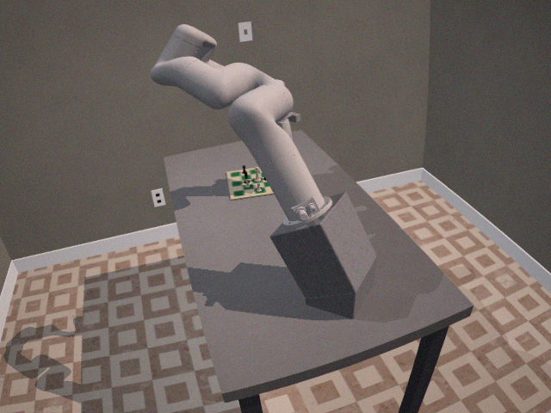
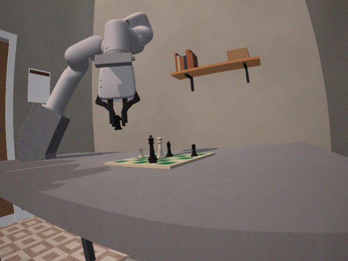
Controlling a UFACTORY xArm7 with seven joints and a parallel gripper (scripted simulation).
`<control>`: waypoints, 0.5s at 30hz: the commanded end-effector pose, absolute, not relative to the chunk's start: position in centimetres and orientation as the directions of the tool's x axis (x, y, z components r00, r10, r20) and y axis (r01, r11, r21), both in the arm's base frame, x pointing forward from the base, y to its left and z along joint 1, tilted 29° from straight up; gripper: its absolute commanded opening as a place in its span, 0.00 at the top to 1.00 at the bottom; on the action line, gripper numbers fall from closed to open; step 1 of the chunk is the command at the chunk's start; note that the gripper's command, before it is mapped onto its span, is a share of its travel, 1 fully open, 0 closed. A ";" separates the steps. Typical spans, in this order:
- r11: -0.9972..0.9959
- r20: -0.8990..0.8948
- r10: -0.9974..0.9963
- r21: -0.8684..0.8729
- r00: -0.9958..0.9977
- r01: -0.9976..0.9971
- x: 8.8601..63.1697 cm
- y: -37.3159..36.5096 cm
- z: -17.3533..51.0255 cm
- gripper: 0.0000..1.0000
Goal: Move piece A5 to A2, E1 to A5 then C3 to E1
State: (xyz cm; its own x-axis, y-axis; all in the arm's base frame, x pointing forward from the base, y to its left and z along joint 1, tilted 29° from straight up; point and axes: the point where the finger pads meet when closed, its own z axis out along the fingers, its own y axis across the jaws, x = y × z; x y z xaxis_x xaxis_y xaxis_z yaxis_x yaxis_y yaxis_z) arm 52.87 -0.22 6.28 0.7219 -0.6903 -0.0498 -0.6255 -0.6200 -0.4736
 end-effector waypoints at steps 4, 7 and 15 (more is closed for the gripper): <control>-0.619 -0.047 -0.692 -0.475 0.721 -0.625 53.9 0.8 3.6 1.00; -0.619 -0.047 -0.692 -0.475 0.721 -0.625 54.4 1.3 2.3 1.00; -0.619 -0.047 -0.692 -0.475 0.721 -0.625 55.0 2.2 0.3 1.00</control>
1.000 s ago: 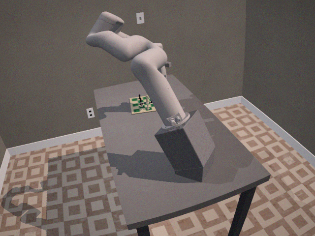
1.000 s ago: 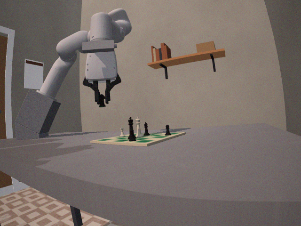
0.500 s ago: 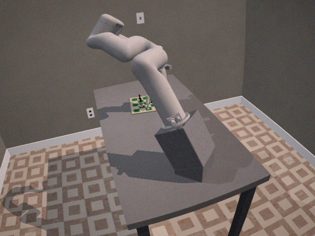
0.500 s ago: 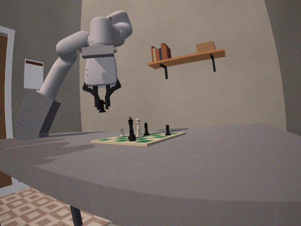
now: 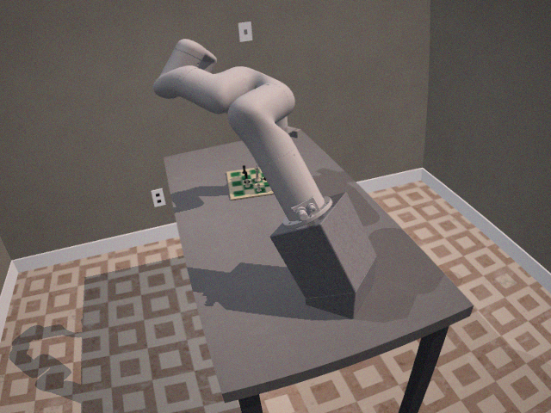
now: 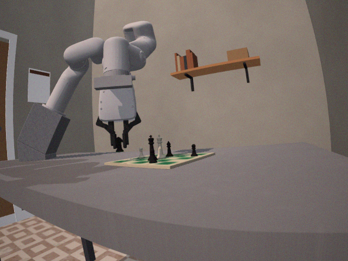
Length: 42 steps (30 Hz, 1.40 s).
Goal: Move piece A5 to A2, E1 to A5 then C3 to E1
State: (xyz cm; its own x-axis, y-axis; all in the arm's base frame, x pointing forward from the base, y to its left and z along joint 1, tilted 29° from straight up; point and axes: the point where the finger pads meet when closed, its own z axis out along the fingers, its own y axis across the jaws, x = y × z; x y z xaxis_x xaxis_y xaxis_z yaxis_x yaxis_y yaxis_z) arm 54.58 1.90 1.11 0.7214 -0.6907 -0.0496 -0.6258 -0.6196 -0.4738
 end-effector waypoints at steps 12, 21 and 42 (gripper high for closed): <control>-0.619 -0.047 -0.692 -0.475 0.721 -0.625 55.3 2.5 -0.6 1.00; -0.619 -0.047 -0.692 -0.475 0.721 -0.625 55.3 2.5 -0.6 1.00; -0.619 -0.047 -0.692 -0.475 0.721 -0.625 55.3 2.5 -0.6 1.00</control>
